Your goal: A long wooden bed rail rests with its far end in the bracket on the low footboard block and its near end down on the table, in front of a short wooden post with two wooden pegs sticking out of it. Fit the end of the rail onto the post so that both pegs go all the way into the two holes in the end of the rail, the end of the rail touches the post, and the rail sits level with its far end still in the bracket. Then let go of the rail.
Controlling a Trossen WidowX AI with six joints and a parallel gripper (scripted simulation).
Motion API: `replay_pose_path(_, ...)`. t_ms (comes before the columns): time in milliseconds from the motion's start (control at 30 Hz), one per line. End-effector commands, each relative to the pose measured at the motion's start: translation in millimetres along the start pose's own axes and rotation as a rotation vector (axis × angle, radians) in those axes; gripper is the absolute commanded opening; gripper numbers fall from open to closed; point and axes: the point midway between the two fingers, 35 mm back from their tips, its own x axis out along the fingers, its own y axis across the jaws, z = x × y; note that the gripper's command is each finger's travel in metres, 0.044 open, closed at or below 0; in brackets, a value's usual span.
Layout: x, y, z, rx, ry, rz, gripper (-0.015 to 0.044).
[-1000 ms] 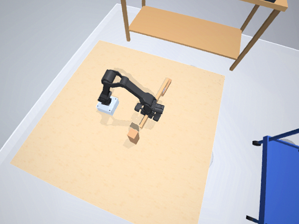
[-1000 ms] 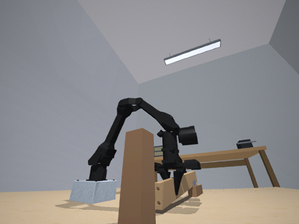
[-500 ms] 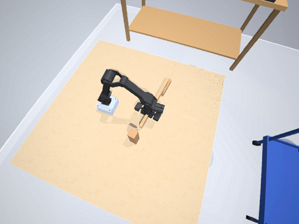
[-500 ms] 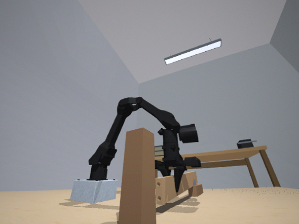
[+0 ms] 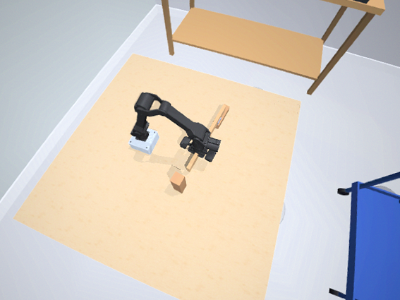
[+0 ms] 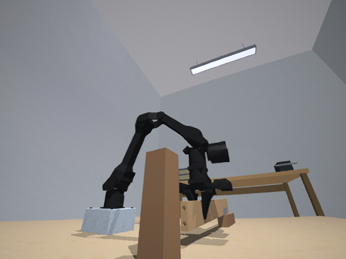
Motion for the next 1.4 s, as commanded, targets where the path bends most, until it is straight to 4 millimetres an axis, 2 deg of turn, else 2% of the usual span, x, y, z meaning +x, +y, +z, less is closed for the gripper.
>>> replay_pose_path(0, -7.5, -4.0, 1.1, -0.002, -0.007, -0.017, 0.0000)
replay_pose_path(800, -19.3, -3.9, 1.0, -0.002, -0.007, -0.017, 0.0000)
replay_pose_path(1367, -11.5, -3.0, 1.1, -0.002, -0.007, -0.017, 0.0000)
